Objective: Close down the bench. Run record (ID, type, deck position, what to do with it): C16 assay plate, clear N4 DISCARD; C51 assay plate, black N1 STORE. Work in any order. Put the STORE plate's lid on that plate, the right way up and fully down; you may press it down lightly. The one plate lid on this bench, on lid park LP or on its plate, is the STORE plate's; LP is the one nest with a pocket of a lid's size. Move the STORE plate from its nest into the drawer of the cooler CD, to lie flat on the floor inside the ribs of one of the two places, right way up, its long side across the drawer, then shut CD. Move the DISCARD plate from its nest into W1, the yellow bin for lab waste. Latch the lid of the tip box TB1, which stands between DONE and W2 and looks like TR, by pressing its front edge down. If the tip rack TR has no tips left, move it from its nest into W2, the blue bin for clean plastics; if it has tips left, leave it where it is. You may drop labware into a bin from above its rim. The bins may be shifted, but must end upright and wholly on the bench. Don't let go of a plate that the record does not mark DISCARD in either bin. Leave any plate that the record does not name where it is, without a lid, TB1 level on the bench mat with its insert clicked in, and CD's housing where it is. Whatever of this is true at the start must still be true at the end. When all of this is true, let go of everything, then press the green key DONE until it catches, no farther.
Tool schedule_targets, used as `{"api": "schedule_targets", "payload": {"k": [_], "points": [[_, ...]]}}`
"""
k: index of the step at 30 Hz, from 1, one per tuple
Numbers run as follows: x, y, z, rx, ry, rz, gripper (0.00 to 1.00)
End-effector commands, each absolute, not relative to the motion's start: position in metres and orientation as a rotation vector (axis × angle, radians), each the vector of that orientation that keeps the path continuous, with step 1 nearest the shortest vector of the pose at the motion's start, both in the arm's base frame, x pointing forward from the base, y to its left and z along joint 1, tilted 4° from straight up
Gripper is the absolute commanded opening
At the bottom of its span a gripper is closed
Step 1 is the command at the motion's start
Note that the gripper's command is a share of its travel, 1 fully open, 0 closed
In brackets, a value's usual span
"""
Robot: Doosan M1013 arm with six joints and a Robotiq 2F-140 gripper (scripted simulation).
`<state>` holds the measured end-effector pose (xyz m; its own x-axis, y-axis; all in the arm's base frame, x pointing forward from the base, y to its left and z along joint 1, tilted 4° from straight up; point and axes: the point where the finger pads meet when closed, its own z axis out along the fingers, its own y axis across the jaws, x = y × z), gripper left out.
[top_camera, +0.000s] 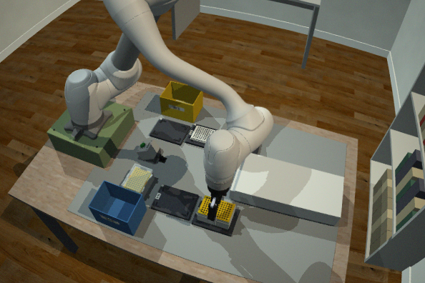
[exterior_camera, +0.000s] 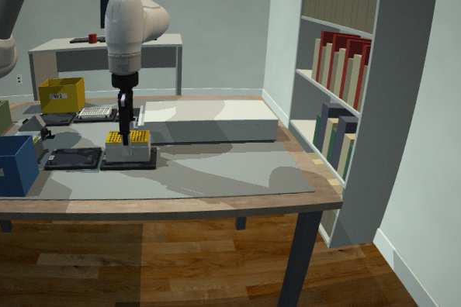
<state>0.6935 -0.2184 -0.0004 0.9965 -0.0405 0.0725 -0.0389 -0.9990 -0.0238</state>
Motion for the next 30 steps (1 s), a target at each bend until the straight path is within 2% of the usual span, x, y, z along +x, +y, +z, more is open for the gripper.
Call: {"api": "schedule_targets", "payload": {"k": [1, 30], "points": [[0.694, -0.218, 0.000, -3.116, 0.062, -0.114, 0.00], [0.691, -0.219, 0.028, -3.116, 0.062, -0.114, 0.00]]}}
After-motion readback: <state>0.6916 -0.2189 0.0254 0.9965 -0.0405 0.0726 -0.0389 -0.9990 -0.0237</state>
